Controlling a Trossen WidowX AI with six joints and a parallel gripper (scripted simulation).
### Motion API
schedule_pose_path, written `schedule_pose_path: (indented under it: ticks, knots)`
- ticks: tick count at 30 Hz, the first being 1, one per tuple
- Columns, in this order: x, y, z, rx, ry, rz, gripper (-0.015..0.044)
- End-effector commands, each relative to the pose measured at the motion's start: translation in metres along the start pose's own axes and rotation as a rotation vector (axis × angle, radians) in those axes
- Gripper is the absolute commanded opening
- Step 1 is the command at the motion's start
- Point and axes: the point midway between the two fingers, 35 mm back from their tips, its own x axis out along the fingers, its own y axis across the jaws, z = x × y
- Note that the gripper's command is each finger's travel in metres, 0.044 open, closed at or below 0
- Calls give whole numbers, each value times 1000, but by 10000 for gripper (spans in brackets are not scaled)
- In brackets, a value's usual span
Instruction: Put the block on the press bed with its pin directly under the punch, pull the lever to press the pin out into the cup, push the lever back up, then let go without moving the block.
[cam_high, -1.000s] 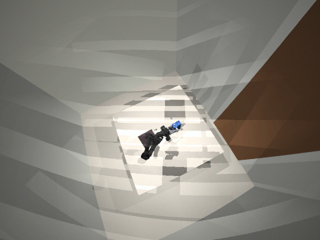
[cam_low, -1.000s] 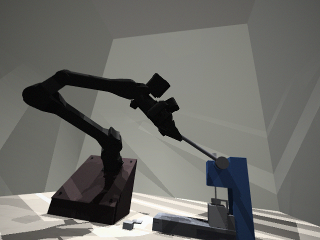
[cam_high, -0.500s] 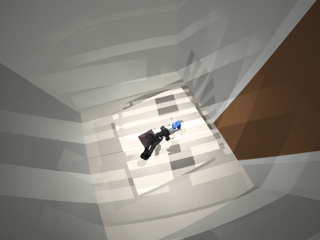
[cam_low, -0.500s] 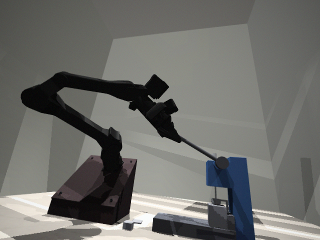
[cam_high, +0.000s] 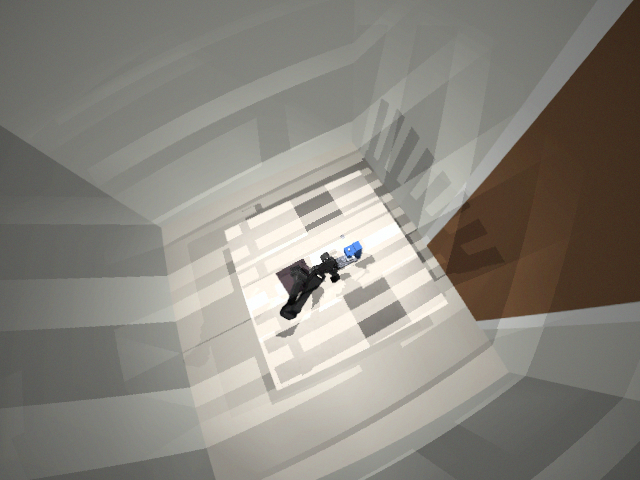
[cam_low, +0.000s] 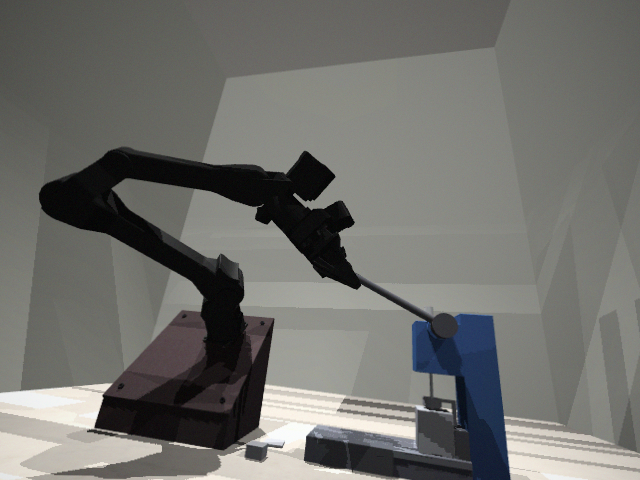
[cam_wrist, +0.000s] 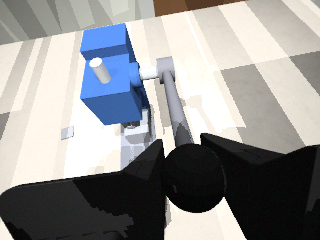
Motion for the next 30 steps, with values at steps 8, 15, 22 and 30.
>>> schedule_pose_path:
  ticks: [8, 15, 22, 30]
  knots:
    - [5, -1, -13, -14, 28, -15, 0]
    - [6, -1, -16, -14, 28, -15, 0]
    - [7, -1, -18, -14, 28, -15, 0]
    - [9, -1, -22, -14, 28, -15, 0]
